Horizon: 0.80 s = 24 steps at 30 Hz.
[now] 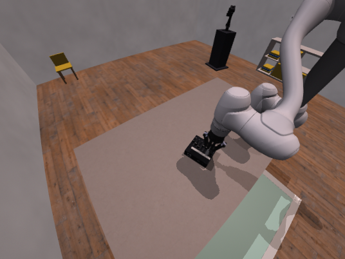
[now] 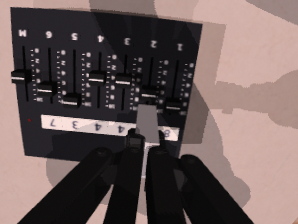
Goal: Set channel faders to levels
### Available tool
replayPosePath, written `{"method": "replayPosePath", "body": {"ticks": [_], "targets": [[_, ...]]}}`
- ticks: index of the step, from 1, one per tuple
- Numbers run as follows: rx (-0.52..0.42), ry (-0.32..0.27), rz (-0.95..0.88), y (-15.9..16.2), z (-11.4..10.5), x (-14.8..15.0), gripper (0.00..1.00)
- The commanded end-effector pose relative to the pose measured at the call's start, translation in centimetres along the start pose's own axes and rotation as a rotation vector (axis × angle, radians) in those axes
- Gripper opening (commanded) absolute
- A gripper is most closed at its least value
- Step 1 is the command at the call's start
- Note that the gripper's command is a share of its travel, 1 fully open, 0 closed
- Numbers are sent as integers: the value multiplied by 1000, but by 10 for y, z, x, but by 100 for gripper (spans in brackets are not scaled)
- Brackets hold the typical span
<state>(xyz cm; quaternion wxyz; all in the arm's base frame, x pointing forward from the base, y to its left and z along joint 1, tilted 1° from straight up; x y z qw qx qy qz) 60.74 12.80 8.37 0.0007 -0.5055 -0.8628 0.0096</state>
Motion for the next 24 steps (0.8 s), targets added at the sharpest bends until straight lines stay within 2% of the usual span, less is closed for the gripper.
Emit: {"method": "replayPosePath", "body": {"ticks": [1,24], "targets": [[0,0,0,0,0,0,0],[0,0,0,-6,0,1,0]]}}
Point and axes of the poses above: the point where the finger pads meet when closed, its own z axis out along the fingers, its own x axis across the jaws, y = z × x, the point moved 2 cm from there along -z, back along the fingers, and after that the axes turned 5 degrees about -z, right-handed, at the moved point
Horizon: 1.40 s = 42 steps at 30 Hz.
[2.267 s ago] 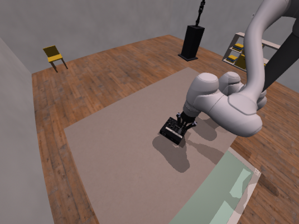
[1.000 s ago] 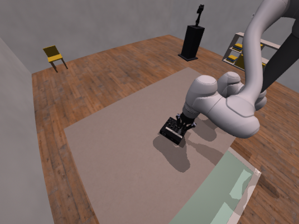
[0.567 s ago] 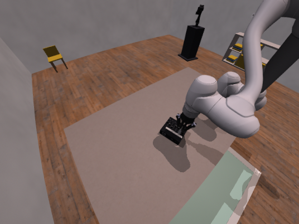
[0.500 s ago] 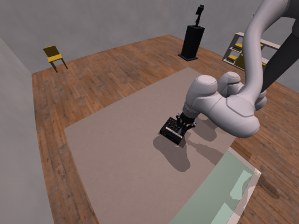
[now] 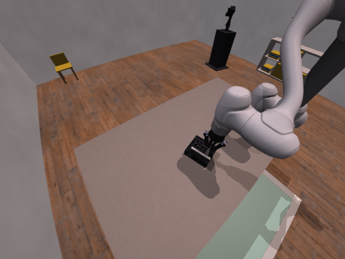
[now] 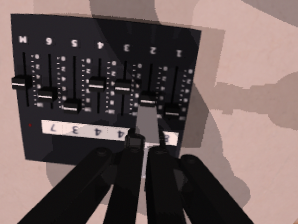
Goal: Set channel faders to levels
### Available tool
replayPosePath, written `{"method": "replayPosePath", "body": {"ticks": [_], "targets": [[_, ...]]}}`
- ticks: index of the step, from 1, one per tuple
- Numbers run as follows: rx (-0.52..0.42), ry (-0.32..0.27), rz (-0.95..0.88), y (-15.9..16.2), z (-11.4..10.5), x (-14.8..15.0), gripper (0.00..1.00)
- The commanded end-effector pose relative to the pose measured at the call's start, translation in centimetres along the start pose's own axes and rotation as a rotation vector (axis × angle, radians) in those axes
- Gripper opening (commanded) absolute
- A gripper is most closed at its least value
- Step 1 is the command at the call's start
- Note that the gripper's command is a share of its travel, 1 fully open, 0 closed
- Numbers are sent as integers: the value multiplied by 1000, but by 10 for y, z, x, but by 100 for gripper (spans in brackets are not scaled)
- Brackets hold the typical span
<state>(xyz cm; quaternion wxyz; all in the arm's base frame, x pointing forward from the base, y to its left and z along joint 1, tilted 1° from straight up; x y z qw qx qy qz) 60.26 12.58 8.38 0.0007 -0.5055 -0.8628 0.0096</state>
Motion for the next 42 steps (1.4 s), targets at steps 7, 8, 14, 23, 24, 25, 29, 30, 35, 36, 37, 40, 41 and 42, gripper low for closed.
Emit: {"method": "replayPosePath", "body": {"ticks": [7,8,14,23,24,25,29,30,35,36,37,40,41,42], "targets": [[0,0,0,-3,0,0,0],[0,0,0,-4,0,0,0],[0,0,0,-7,0,1,0],[0,0,0,-12,0,1,0],[0,0,0,-12,0,1,0],[0,0,0,-13,0,1,0],[0,0,0,-15,0,1,0],[0,0,0,-16,0,1,0],[0,0,0,-19,0,2,0],[0,0,0,-19,0,2,0],[0,0,0,-20,0,2,0],[0,0,0,-20,0,2,0],[0,0,0,-21,0,2,0],[0,0,0,-21,0,2,0]]}}
Point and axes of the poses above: the point where the finger pads meet when closed, its own z axis out along the fingers, its own x axis across the jaws, y = z × x, the point moved 2 cm from there along -z, back along the fingers, and after that the axes turned 5 degrees about -z, right-handed, at the moved point
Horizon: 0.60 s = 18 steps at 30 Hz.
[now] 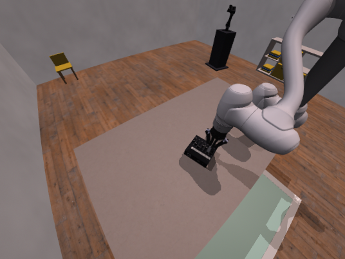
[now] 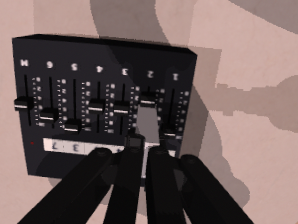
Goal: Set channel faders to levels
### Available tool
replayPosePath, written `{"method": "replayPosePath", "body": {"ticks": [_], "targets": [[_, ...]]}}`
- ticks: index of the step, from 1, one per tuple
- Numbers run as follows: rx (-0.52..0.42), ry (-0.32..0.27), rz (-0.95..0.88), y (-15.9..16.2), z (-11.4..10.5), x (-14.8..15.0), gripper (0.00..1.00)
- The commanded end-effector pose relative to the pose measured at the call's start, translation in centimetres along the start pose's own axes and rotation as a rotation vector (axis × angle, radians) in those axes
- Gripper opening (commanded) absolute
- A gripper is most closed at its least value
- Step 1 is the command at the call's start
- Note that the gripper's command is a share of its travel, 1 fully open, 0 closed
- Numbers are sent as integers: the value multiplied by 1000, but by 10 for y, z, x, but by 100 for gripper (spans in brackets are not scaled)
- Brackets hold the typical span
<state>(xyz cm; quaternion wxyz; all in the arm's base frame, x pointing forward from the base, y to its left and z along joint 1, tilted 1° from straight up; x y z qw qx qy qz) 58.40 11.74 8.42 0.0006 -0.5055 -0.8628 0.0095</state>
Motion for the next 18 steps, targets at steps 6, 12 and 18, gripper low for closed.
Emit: {"method": "replayPosePath", "body": {"ticks": [6,12,18], "targets": [[0,0,0,-3,0,0,0],[0,0,0,-5,0,0,0],[0,0,0,-6,0,1,0]]}}
Point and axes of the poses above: the point where the finger pads meet when closed, its own z axis out along the fingers, its own x axis across the jaws, y = z × x, the point moved 2 cm from there along -z, back along the fingers, and after that the axes turned 5 degrees about -z, right-handed, at the moved point
